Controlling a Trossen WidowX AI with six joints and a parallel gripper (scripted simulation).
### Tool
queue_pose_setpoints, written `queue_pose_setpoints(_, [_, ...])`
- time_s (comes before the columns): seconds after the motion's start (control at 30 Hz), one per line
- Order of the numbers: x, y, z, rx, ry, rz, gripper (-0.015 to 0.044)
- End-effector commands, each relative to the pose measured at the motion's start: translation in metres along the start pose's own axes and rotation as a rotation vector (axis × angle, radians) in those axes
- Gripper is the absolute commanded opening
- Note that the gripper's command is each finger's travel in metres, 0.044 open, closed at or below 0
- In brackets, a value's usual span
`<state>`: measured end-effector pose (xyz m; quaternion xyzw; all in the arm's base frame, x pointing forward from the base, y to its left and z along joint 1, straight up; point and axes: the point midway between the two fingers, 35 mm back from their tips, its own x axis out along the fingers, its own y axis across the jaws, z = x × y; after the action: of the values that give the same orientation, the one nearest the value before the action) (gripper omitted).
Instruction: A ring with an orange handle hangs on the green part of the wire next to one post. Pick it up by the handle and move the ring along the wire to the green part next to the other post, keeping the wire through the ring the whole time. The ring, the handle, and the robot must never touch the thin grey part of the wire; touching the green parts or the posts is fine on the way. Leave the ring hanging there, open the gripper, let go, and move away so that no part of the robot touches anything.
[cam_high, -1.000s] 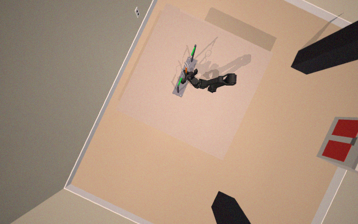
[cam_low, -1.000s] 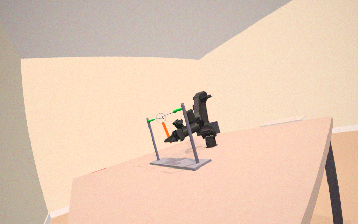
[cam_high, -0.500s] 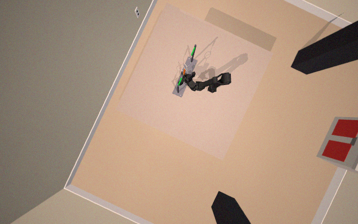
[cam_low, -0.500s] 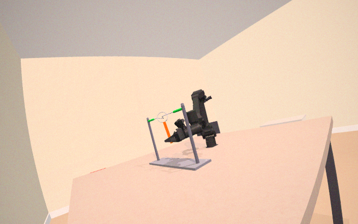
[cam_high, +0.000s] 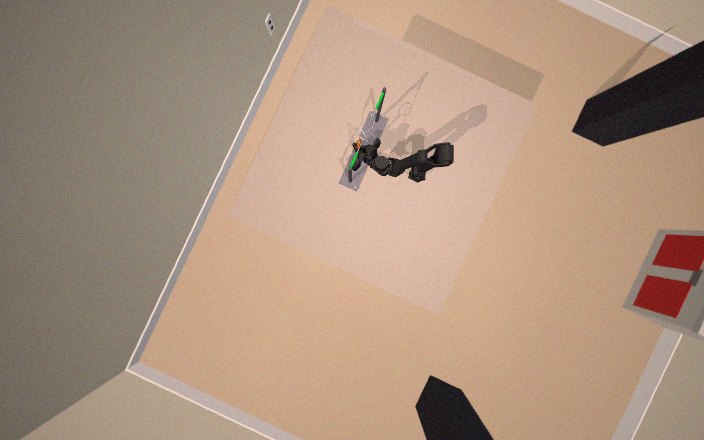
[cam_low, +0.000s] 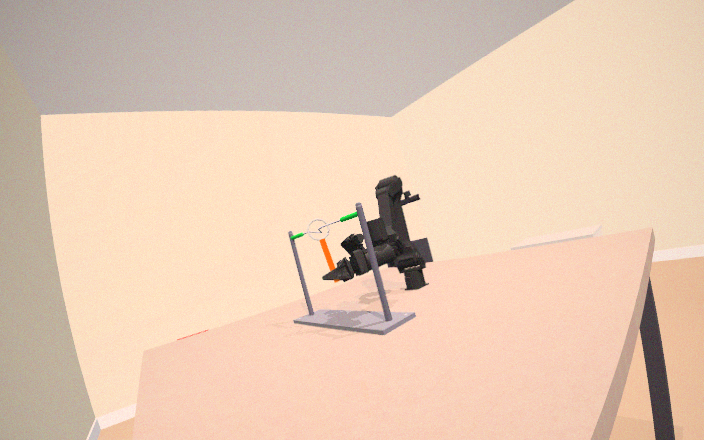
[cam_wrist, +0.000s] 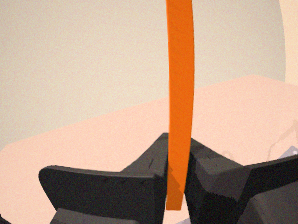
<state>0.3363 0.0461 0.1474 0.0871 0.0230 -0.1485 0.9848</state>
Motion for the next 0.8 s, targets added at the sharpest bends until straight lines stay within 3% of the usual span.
queue_pose_setpoints(0.0, [0.000, 0.001, -0.001, -0.013, 0.002, 0.085, -0.0150])
queue_pose_setpoints(0.77, [-0.006, 0.017, -0.002, -0.070, 0.009, 0.765, -0.0150])
